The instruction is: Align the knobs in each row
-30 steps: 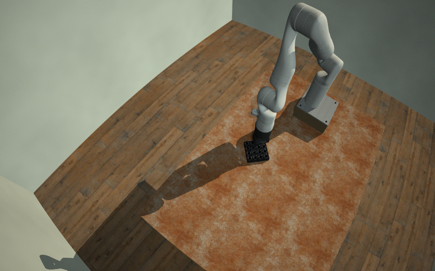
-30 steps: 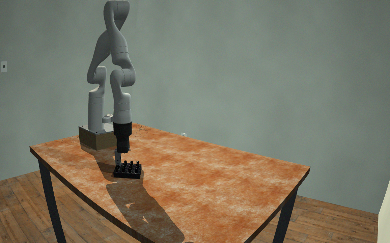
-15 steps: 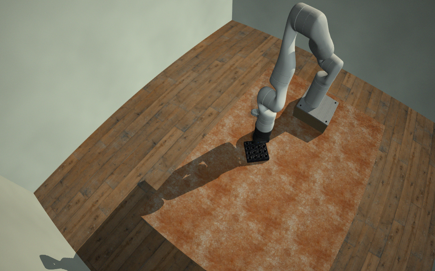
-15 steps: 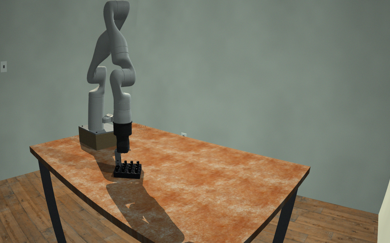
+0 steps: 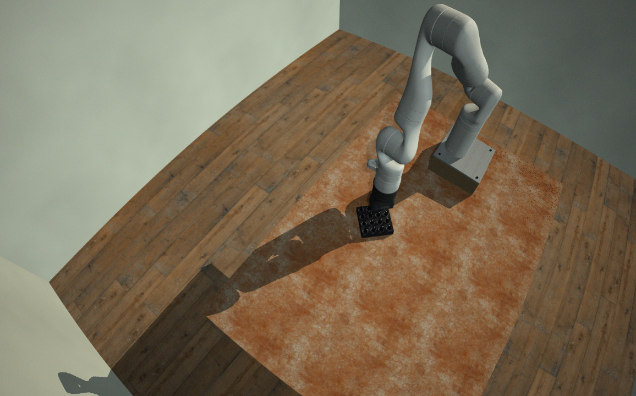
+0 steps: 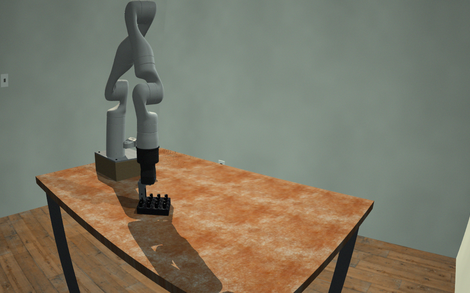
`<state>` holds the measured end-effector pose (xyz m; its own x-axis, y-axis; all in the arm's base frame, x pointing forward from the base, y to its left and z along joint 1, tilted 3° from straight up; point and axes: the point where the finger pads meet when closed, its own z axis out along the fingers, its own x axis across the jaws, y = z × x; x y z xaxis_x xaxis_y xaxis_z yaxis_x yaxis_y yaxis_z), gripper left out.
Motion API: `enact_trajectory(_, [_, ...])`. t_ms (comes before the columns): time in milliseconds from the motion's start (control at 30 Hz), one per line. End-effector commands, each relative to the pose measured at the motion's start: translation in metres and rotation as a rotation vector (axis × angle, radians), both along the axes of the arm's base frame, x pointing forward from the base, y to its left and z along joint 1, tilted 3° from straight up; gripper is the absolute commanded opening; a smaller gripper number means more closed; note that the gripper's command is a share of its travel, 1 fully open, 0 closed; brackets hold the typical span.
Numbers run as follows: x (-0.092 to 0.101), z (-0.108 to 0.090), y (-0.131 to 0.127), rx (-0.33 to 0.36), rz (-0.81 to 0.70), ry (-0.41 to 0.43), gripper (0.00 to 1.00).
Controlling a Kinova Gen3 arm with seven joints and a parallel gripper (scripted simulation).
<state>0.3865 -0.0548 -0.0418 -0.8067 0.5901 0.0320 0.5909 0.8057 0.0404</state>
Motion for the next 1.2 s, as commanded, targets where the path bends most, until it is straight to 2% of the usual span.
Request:
enact_trajectory(0, [0.001,0.001,0.000,0.000,0.000,-0.002,0.46])
enact_trajectory(333, [0.001,0.002,0.000,0.000,0.000,-0.002,0.46])
enact_trajectory(867, [0.001,0.035,-0.002,0.000,0.000,-0.002,0.46])
enact_trajectory(1167, [0.001,0.039,-0.002,0.000,0.000,-0.002,0.46])
